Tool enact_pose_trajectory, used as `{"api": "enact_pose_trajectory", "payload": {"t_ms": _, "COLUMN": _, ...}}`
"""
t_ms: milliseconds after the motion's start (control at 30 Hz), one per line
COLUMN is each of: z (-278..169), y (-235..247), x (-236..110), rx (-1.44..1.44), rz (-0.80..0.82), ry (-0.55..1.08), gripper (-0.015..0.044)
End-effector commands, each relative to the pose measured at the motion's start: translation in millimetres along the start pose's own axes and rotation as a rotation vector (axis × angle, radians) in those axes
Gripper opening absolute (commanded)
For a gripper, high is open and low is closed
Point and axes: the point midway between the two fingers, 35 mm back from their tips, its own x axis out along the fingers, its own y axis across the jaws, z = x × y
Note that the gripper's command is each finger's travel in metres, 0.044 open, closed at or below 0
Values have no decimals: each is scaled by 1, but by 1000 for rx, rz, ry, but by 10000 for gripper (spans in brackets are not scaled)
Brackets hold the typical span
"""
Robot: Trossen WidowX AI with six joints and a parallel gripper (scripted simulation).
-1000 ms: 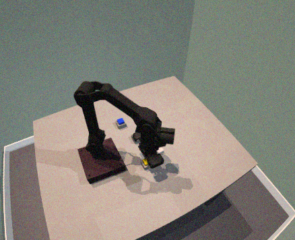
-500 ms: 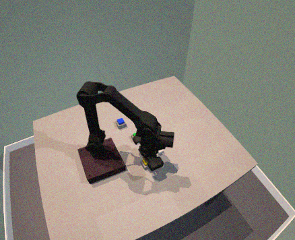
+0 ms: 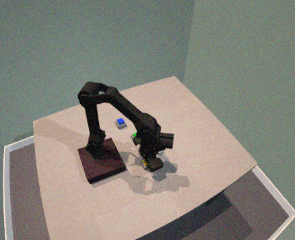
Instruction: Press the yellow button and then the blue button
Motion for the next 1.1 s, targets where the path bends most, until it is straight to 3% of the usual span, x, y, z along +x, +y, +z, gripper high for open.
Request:
{"api": "enact_pose_trajectory", "payload": {"t_ms": 0, "z": -1, "y": 0, "x": 1, "rx": 4, "rz": -3, "ry": 6, "gripper": 20}}
{"api": "enact_pose_trajectory", "payload": {"t_ms": 200, "z": -1, "y": 0, "x": 1, "rx": 4, "rz": -3, "ry": 6, "gripper": 20}}
{"api": "enact_pose_trajectory", "payload": {"t_ms": 333, "z": -1, "y": 0, "x": -31, "rx": 4, "rz": -3, "ry": 6, "gripper": 20}}
{"api": "enact_pose_trajectory", "payload": {"t_ms": 500, "z": -1, "y": 0, "x": -37, "rx": 4, "rz": -3, "ry": 6, "gripper": 20}}
{"api": "enact_pose_trajectory", "payload": {"t_ms": 667, "z": 0, "y": 0, "x": -93, "rx": 4, "rz": -3, "ry": 6, "gripper": 20}}
{"api": "enact_pose_trajectory", "payload": {"t_ms": 900, "z": 4, "y": 8, "x": -96, "rx": 0, "rz": -3, "ry": 6, "gripper": 20}}
{"api": "enact_pose_trajectory", "payload": {"t_ms": 1067, "z": 26, "y": 56, "x": -95, "rx": -23, "rz": 0, "ry": 4, "gripper": 20}}
